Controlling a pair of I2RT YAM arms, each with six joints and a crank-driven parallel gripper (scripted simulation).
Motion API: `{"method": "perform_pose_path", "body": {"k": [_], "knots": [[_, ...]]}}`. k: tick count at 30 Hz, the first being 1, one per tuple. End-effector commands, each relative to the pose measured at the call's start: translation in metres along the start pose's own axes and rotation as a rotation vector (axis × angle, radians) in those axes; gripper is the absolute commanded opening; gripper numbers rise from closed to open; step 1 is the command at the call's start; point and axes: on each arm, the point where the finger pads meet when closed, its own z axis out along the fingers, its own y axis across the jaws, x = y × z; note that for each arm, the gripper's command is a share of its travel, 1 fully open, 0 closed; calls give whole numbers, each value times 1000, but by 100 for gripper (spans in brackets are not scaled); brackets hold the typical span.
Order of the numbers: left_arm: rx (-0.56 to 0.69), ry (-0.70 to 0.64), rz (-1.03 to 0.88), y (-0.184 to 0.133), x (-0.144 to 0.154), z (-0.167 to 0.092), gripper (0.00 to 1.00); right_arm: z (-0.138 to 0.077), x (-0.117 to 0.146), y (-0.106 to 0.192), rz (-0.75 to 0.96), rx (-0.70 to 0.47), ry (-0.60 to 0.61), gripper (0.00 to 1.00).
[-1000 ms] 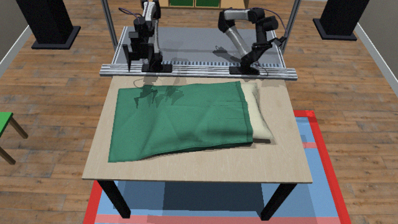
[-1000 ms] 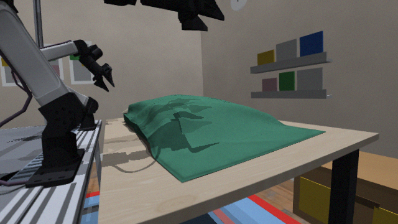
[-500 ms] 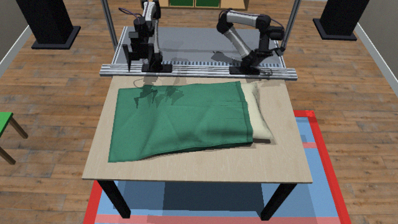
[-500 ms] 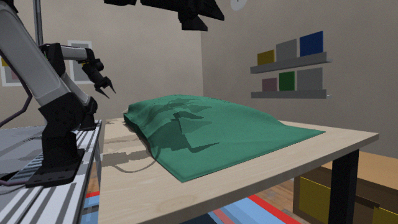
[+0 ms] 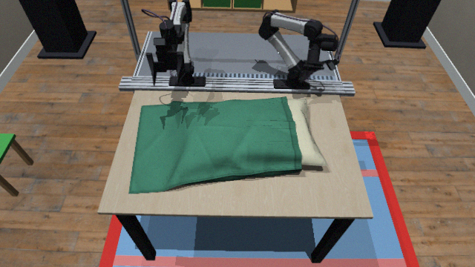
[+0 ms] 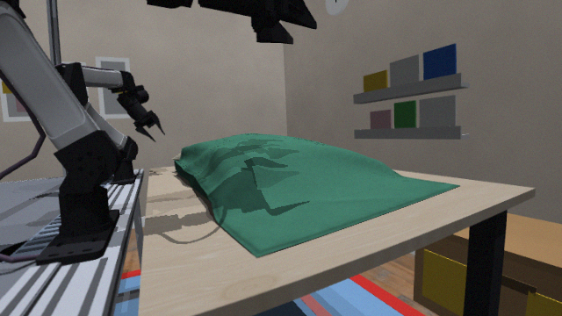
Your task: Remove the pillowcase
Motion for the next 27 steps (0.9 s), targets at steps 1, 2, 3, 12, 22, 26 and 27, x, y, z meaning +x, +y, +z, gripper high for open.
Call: {"method": "perform_pose_path", "body": {"k": [1,2,3,12,22,26,27], "knots": [[10,-28,3,-3,-6,8,46,-3,2,5,2,-17,12,100],[10,-28,3,-3,-6,10,46,-3,2,5,2,-17,12,100],[10,-28,3,-3,-6,12,46,-3,2,5,2,-17,12,100],[5,-27,0,-3,-7,22,46,-3,2,5,2,-17,12,100],[-1,-25,-3,-3,-7,40,46,-3,2,5,2,-17,12,100],[13,-38,4,-8,-9,39,46,-3,2,5,2,-17,12,100],[-9,-19,-8,-2,-7,46,46,-3,2,5,2,-17,12,100]]}}
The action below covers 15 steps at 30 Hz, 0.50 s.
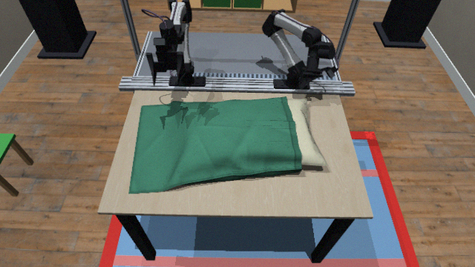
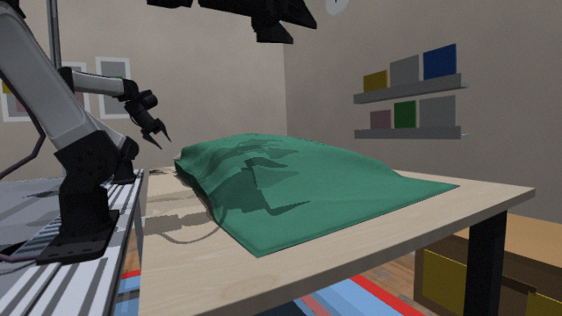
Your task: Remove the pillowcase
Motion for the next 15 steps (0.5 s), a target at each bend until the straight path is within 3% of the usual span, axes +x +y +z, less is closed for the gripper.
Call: {"method": "perform_pose_path", "body": {"k": [1,15], "knots": [[2,-16,-7,-3,-6,11,46,-3,2,5,2,-17,12,100],[5,-20,-5,-4,-6,31,46,-3,2,5,2,-17,12,100]]}}
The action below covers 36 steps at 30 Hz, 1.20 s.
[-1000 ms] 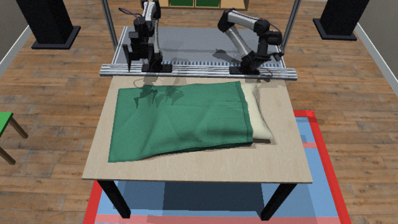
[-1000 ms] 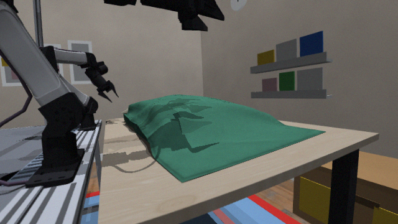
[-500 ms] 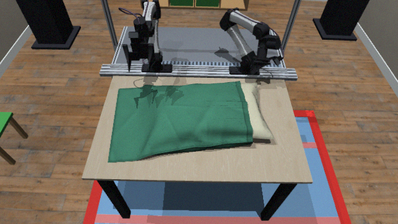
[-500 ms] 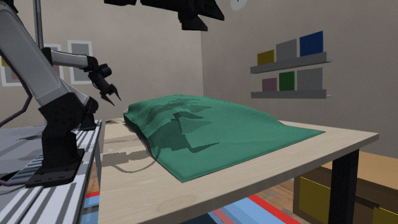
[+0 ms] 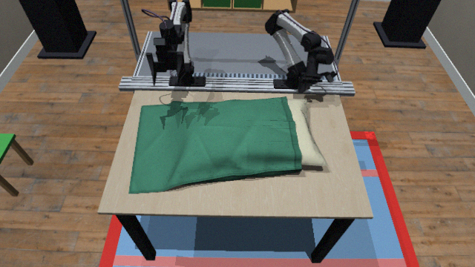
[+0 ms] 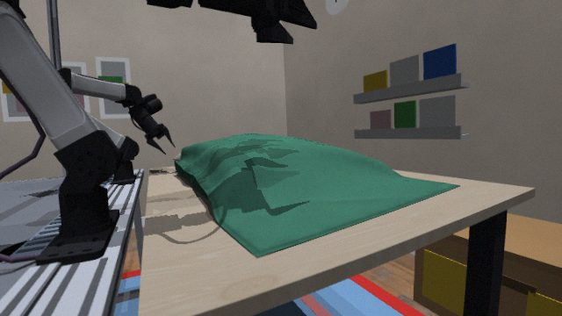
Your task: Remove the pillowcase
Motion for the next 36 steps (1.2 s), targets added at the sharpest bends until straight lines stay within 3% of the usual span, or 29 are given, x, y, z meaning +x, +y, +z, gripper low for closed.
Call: {"method": "perform_pose_path", "body": {"k": [1,36], "knots": [[30,-32,4,-11,-9,5,46,-3,2,5,2,-17,12,100],[8,-19,-3,-4,-5,57,46,-3,2,5,2,-17,12,100]]}}
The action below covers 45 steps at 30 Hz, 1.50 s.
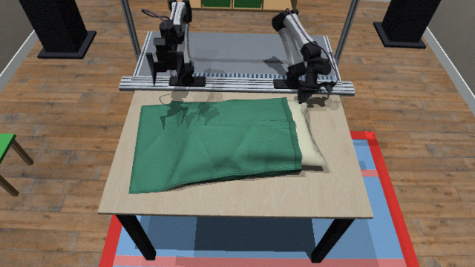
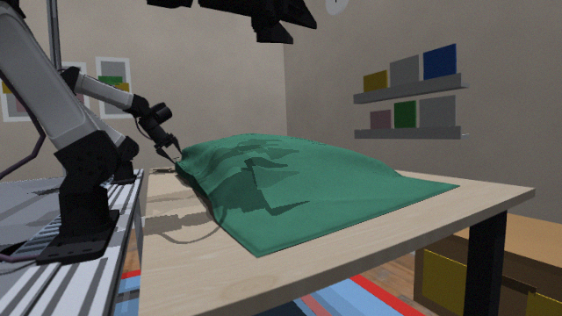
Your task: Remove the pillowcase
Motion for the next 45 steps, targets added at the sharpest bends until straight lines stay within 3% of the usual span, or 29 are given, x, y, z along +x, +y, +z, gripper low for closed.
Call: {"method": "perform_pose_path", "body": {"k": [1,4,11,15,28,45], "knots": [[28,-20,9,-9,-4,4,46,-3,2,5,2,-17,12,100],[33,-22,11,-11,-5,3,46,-3,2,5,2,-17,12,100],[34,-23,4,-10,-6,3,32,-3,2,5,2,-17,12,100],[34,-23,5,-10,-6,3,32,-3,2,5,2,-17,12,100],[34,-22,5,-10,-6,3,9,-3,2,5,2,-17,12,100],[34,-23,9,-9,-6,3,4,-3,2,5,2,-17,12,100]]}}
